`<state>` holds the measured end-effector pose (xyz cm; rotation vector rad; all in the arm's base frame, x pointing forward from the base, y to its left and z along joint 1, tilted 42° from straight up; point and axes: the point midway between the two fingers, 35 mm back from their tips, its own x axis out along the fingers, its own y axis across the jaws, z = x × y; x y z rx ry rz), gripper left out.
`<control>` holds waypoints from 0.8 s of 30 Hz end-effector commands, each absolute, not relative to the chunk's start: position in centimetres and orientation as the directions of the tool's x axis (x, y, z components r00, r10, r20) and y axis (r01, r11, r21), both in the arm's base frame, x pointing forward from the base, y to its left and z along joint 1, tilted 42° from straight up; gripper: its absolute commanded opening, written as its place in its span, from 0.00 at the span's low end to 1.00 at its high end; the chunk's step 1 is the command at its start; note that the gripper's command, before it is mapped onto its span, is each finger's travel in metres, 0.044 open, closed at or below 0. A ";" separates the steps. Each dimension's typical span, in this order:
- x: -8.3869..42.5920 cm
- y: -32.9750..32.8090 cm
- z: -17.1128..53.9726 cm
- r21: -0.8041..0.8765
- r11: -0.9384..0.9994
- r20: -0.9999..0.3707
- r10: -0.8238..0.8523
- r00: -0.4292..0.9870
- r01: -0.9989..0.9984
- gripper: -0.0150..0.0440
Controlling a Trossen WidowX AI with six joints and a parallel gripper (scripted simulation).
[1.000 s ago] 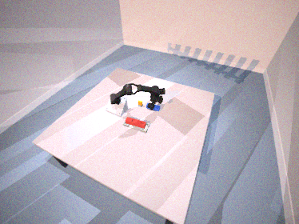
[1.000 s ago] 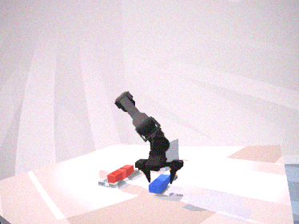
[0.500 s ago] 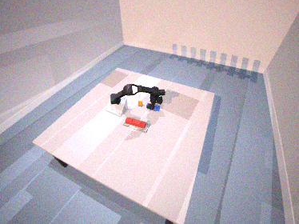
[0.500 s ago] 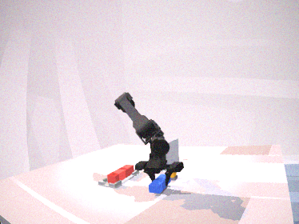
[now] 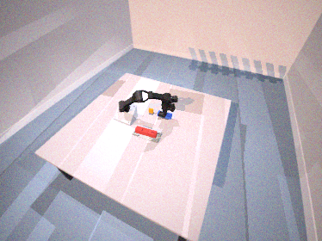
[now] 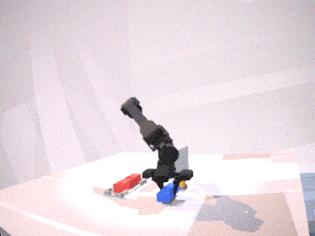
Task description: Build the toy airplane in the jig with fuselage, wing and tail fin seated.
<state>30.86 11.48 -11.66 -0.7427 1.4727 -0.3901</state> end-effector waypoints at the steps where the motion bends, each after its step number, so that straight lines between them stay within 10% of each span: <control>1: 30.9 12.5 -10.8 -0.652 0.733 -0.756 -0.648 0.093 -0.193 0.25; 24: 30.5 17.3 -5.7 -0.652 0.732 -0.756 -0.647 0.096 -0.199 0.25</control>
